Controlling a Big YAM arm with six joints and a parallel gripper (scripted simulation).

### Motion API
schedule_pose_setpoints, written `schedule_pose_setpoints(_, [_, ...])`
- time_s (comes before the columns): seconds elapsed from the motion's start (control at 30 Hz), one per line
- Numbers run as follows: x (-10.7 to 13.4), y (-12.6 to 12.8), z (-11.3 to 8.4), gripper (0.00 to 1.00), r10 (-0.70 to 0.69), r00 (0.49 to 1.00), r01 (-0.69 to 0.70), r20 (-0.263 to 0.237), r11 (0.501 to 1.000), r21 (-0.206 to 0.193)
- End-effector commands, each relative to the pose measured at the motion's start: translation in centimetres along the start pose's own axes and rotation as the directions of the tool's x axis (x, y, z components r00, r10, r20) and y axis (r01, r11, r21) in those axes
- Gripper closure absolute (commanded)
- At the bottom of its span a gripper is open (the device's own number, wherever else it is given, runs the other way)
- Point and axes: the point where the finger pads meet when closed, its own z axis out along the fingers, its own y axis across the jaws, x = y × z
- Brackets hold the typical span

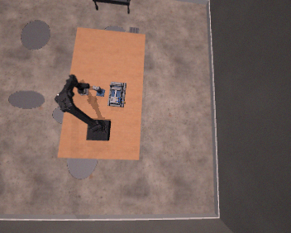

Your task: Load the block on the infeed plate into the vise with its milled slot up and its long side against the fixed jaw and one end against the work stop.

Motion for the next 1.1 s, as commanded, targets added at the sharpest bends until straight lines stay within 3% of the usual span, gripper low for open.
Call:
schedule_pose_setpoints(0.0, [0.95,0.13,0.06,0.19,-0.006,1.000,0.006,-0.003,1.000,-0.010])
schedule_pose_setpoints(0.93, [0.95,0.13,0.06,0.19,-0.006,1.000,0.006,-0.003,1.000,-0.010])
schedule_pose_setpoints(0.97, [0.95,0.13,0.06,1.00,-0.006,1.000,0.006,-0.003,1.000,-0.010])
schedule_pose_setpoints(1.07, [0.98,0.22,-0.01,1.00,-0.009,1.000,0.008,-0.003,1.000,-0.011])
